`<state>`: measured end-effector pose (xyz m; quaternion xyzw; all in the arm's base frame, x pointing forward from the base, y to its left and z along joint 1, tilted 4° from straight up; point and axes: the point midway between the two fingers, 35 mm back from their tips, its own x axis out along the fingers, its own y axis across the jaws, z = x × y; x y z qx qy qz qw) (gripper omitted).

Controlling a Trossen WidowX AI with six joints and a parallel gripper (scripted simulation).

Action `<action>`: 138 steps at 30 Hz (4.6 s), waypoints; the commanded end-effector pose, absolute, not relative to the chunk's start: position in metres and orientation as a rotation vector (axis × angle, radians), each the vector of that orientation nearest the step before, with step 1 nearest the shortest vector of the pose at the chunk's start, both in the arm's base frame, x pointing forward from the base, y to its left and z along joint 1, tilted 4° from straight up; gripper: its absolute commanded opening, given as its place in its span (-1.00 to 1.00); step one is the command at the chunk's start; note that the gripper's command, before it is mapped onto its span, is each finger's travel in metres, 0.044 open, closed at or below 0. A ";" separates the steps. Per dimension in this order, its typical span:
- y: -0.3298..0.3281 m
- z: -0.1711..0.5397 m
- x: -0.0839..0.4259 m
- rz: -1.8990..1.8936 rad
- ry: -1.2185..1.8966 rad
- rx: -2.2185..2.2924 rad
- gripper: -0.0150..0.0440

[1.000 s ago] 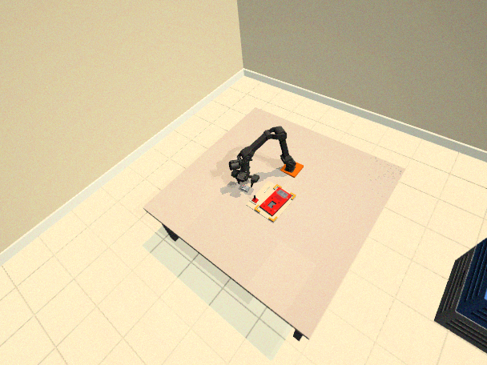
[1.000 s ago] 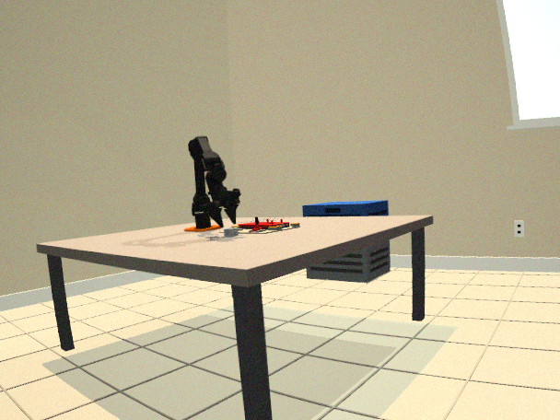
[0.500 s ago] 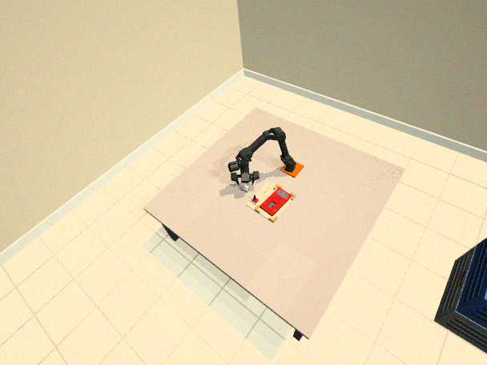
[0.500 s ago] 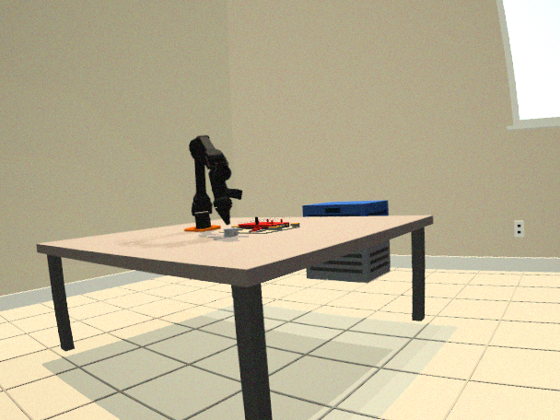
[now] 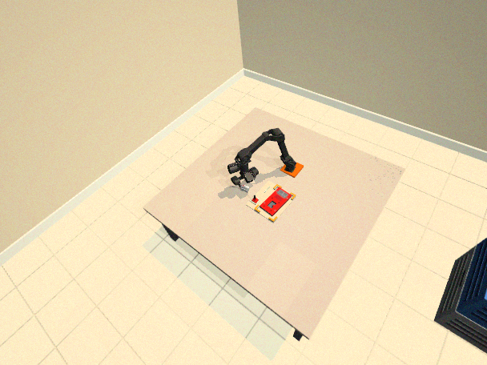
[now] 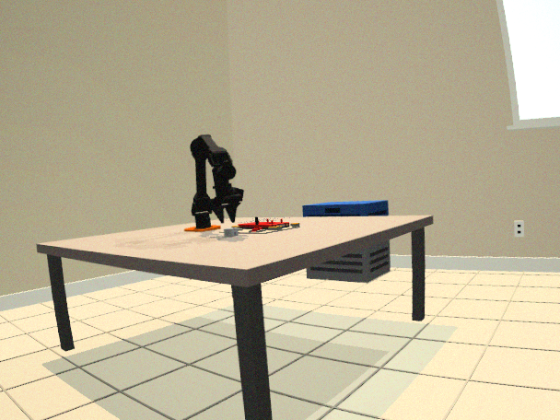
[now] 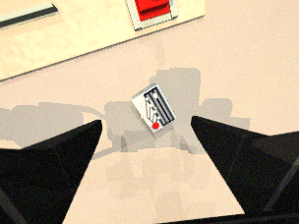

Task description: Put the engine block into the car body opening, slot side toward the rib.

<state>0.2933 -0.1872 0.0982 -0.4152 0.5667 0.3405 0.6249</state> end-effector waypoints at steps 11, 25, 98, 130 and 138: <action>-0.186 0.108 0.295 1.161 1.214 -1.316 1.00; -0.185 0.110 0.309 1.203 1.199 -1.352 1.00; -0.186 0.137 0.317 1.183 1.206 -1.359 -0.49; -0.153 0.181 0.319 1.322 1.118 -1.467 -0.49; -0.131 0.171 0.329 1.420 1.044 -1.560 -0.49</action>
